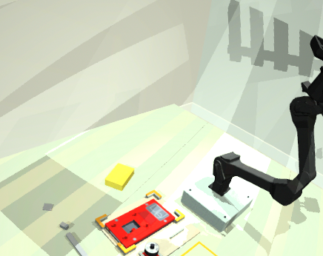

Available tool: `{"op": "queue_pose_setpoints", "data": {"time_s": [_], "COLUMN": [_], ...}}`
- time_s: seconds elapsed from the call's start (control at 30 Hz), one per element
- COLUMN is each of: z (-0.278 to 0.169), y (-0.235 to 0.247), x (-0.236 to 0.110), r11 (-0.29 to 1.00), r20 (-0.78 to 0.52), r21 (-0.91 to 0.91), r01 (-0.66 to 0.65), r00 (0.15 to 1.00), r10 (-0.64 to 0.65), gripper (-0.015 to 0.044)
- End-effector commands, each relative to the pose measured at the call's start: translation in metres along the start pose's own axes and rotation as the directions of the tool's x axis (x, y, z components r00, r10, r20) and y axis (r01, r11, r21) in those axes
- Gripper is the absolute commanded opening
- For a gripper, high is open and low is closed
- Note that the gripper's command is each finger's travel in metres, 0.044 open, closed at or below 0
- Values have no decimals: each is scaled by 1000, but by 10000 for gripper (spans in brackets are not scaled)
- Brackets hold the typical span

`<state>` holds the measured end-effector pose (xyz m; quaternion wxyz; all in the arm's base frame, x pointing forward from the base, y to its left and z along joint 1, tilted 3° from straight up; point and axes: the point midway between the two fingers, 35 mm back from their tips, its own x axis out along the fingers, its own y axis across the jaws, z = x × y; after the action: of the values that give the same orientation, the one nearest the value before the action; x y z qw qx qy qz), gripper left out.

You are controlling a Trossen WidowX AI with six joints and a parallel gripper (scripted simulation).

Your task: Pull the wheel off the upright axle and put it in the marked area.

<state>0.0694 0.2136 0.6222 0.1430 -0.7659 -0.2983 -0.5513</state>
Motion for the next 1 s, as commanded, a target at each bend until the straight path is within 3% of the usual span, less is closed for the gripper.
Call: {"op": "queue_pose_setpoints", "data": {"time_s": [0.0,0.5,0.97], "z": [-41,-160,-199], "y": [18,123,247], "x": [1,-23,-72], "r11": [994,855,578], "r20": [-95,-332,-339], "r21": [99,496,798], "r01": [-45,-154,-170], "r00": [994,876,667], "r10": [55,350,664], "gripper": [300,300,300]}}
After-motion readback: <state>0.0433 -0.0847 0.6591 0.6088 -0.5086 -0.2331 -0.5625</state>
